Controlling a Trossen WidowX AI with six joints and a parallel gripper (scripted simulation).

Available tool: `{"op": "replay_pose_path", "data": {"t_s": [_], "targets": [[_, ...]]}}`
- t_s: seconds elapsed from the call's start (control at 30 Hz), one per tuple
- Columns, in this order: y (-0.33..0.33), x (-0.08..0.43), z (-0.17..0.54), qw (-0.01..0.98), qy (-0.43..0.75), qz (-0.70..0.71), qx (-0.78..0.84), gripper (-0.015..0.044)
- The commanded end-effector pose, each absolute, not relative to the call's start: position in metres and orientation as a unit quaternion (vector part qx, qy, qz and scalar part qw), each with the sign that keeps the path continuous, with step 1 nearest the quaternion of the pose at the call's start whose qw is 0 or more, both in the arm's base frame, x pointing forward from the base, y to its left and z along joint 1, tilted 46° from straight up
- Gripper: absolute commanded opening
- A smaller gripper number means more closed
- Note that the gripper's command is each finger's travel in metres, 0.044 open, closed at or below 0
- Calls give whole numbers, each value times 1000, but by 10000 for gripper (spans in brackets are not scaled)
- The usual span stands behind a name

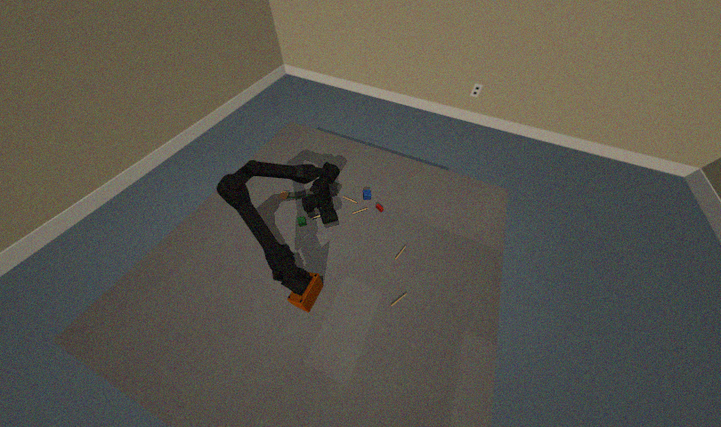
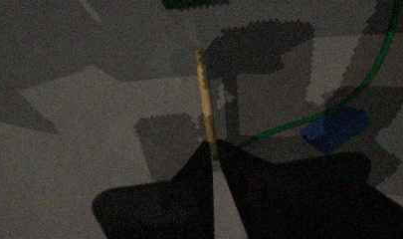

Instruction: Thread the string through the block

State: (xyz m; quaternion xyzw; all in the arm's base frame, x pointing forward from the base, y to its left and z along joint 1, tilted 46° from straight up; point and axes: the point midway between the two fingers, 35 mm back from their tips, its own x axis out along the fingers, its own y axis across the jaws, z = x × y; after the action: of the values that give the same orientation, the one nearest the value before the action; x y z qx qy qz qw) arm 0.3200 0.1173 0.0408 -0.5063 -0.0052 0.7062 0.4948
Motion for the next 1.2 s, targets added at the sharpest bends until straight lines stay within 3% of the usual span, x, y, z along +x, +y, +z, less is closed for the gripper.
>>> {"op": "replay_pose_path", "data": {"t_s": [0.0, 1.17], "targets": [[120, 315, 44, 496, -4, 706, -506, 0], [137, 286, 61, 496, -3, 705, -507, 0]]}}
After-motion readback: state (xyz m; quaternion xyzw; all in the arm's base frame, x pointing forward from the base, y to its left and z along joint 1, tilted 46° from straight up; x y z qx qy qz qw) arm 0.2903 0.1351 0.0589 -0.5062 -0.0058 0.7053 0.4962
